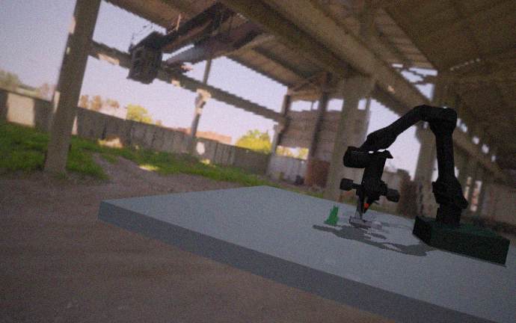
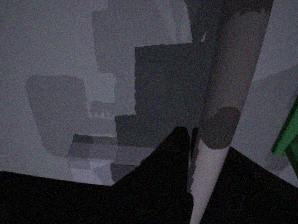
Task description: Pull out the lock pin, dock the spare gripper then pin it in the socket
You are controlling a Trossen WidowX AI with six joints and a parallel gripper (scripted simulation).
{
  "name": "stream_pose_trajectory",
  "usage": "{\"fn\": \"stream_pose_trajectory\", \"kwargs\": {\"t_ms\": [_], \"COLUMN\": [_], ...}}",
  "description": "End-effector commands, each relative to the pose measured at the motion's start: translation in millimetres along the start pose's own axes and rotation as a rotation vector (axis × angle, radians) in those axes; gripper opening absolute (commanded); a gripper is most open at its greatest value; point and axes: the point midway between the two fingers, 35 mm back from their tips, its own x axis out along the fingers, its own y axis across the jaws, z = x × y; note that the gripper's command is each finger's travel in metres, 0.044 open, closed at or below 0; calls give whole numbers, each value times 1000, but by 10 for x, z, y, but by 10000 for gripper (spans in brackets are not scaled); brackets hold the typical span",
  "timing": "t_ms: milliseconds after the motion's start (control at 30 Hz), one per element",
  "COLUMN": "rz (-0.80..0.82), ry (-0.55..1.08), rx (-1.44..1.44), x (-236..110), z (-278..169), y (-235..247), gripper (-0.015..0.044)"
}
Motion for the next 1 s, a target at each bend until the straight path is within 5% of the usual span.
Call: {"fn": "stream_pose_trajectory", "kwargs": {"t_ms": [0,967], "rz": [0,-13], "ry": [2,1], "rx": [-6,-3], "x": [12,57], "z": [-28,-188], "y": [6,16], "gripper": [0,0]}}
